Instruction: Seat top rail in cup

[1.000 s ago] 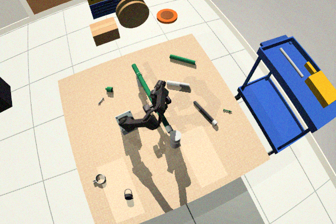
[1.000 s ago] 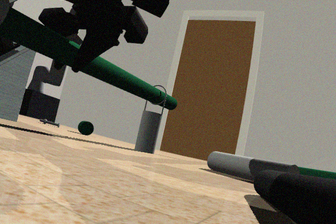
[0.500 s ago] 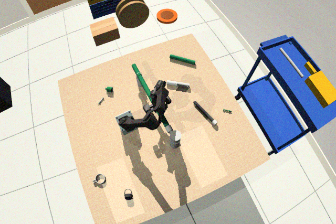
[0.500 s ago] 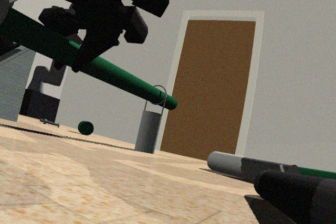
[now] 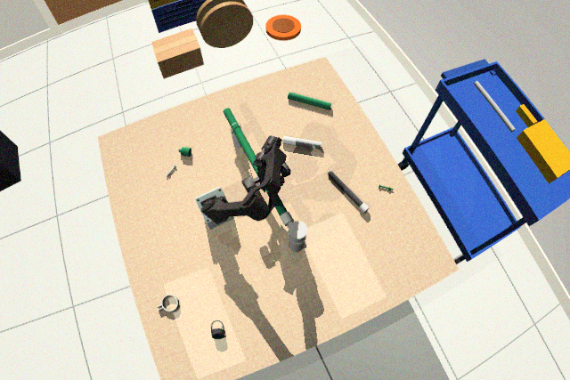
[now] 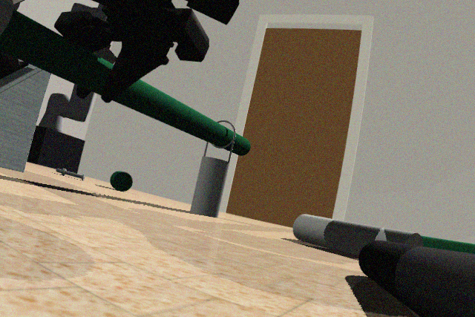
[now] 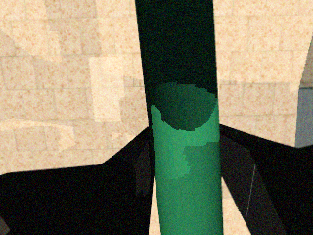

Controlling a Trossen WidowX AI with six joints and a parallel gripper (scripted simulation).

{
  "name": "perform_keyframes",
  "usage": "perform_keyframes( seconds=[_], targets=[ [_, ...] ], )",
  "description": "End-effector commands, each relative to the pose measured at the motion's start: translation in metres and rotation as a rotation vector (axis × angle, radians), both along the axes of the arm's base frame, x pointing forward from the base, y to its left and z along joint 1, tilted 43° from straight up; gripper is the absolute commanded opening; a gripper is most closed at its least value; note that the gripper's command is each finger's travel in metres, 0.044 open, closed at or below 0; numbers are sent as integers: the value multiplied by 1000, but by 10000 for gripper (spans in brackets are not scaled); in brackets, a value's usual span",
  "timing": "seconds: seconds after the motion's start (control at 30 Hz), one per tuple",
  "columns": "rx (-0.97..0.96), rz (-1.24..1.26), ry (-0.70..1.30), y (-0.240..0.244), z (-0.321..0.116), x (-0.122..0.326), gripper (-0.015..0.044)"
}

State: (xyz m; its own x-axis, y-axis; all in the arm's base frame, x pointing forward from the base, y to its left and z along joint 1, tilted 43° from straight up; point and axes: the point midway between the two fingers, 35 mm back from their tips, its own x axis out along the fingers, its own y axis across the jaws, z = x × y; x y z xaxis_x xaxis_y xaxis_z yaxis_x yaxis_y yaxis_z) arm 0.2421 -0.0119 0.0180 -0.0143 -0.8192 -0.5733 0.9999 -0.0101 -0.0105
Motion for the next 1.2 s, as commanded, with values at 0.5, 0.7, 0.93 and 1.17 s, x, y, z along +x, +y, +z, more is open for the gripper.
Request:
perform_keyframes(
  seconds=[0.5,0.7,0.93,1.17],
  targets=[
    [-10,0,-1,0,4,0,0],
    [-12,0,-1,0,5,0,0],
    [-14,0,-1,0,6,0,0],
    [-17,0,-1,-1,7,0,0]
  ],
)
